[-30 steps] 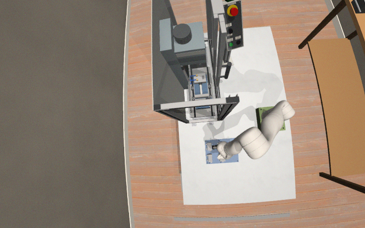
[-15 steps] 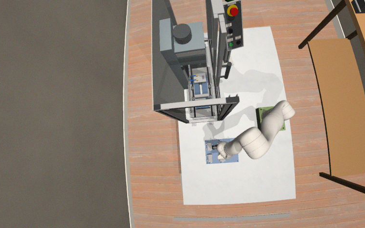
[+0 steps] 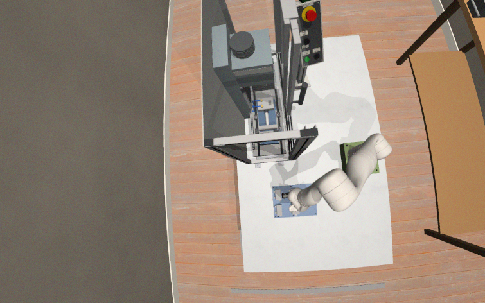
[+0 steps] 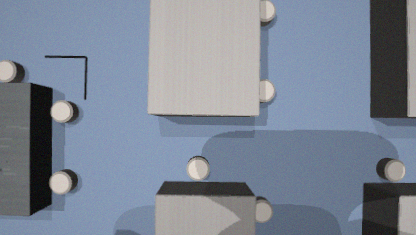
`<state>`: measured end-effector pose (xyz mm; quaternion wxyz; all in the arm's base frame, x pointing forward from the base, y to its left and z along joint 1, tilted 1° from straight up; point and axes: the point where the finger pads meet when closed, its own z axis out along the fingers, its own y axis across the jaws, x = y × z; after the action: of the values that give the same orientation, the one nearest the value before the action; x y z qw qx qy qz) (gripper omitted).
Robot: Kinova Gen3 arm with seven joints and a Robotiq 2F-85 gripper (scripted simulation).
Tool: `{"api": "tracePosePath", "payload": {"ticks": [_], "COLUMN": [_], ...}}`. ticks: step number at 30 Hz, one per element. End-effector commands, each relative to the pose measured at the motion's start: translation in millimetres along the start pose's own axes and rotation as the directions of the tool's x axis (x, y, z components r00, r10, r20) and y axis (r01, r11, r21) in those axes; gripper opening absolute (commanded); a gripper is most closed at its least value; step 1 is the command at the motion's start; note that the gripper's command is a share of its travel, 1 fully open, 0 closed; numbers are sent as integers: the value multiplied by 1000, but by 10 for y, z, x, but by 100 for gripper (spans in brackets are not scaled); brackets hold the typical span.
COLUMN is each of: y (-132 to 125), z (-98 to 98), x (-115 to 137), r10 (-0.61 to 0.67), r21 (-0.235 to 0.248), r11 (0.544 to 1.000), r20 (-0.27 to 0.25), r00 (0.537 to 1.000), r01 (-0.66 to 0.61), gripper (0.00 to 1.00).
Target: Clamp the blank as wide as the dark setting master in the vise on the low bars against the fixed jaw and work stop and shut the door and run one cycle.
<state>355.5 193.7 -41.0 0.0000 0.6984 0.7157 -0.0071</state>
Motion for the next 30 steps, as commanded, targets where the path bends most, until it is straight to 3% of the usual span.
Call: {"api": "tracePosePath", "payload": {"ticks": [1,15,16,30], "y": [22,33,7,7], "z": [-1,2,-5,-17], "x": [-10,-19,-2,-2], "r10": [3,6,1,1], "r21": [-4,-5,-1,-1], "r11": [1000,1000,1000,1000], "r20": [-1,0,-1,-1], "r00": [1000,1000,1000,1000], "r01": [-3,-6,-1,-1], "gripper": [100,100,10,10]}}
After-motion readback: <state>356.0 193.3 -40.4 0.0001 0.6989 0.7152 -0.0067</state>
